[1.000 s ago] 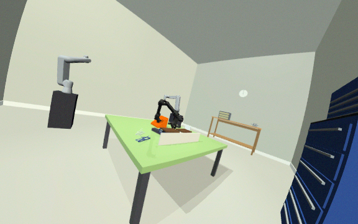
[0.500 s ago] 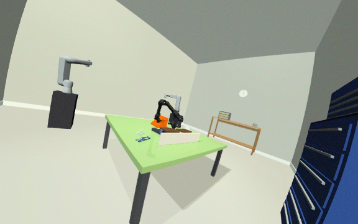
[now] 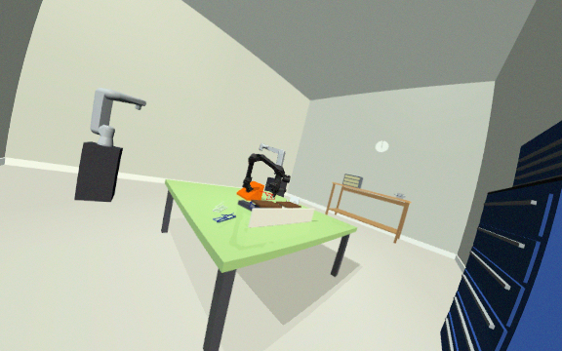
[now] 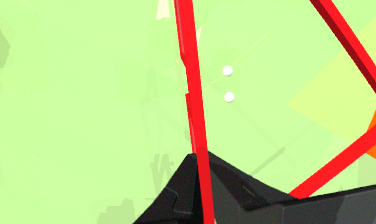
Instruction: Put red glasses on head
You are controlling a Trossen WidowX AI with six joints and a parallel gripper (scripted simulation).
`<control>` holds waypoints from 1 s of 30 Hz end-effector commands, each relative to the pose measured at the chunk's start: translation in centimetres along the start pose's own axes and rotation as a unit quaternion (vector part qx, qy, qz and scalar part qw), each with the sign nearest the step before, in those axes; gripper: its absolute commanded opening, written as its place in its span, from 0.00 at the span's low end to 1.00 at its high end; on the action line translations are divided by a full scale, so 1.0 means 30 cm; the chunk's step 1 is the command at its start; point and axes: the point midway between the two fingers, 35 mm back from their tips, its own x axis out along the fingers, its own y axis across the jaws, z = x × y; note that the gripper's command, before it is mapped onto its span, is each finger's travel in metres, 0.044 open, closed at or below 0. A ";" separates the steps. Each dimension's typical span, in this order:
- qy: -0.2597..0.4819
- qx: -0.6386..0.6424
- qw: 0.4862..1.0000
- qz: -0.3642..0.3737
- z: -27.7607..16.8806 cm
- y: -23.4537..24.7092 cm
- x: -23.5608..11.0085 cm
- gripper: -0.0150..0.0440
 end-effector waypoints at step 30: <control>0.002 -0.378 0.926 0.002 -0.064 0.051 -0.106 0.25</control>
